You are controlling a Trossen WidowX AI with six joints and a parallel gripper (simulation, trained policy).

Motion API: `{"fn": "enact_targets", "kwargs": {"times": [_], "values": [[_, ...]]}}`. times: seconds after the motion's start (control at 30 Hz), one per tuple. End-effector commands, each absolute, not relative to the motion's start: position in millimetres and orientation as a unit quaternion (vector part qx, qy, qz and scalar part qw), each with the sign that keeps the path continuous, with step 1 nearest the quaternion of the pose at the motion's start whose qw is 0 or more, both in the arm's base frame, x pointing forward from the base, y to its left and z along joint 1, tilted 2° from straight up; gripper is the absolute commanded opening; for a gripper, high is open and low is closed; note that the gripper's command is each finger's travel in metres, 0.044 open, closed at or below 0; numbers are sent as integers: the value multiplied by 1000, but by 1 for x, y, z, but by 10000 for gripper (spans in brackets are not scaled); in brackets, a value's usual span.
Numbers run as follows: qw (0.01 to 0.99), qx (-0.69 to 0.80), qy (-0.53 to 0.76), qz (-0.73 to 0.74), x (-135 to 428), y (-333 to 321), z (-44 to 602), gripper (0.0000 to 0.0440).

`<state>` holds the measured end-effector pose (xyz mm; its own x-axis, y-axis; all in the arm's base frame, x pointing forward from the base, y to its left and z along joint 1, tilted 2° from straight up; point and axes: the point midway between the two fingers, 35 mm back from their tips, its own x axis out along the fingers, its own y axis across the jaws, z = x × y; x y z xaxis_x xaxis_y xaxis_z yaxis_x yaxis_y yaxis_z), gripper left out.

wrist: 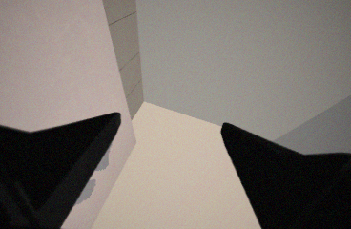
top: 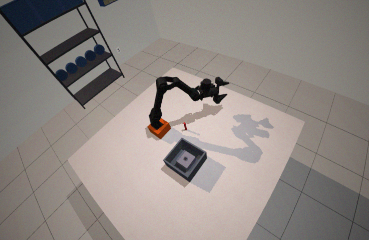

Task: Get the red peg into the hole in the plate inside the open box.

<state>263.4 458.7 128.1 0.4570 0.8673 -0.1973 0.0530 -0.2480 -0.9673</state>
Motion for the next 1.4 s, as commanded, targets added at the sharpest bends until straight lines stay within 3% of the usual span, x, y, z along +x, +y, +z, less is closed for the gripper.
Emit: {"fn": "enact_targets", "kwargs": {"times": [0.0,0.67,1.37], "values": [[555,-664,-282,416,279,449,138,440],[712,-538,-2,451,320,382,158,440],[811,-352,284,371,317,292,156,440]]}}
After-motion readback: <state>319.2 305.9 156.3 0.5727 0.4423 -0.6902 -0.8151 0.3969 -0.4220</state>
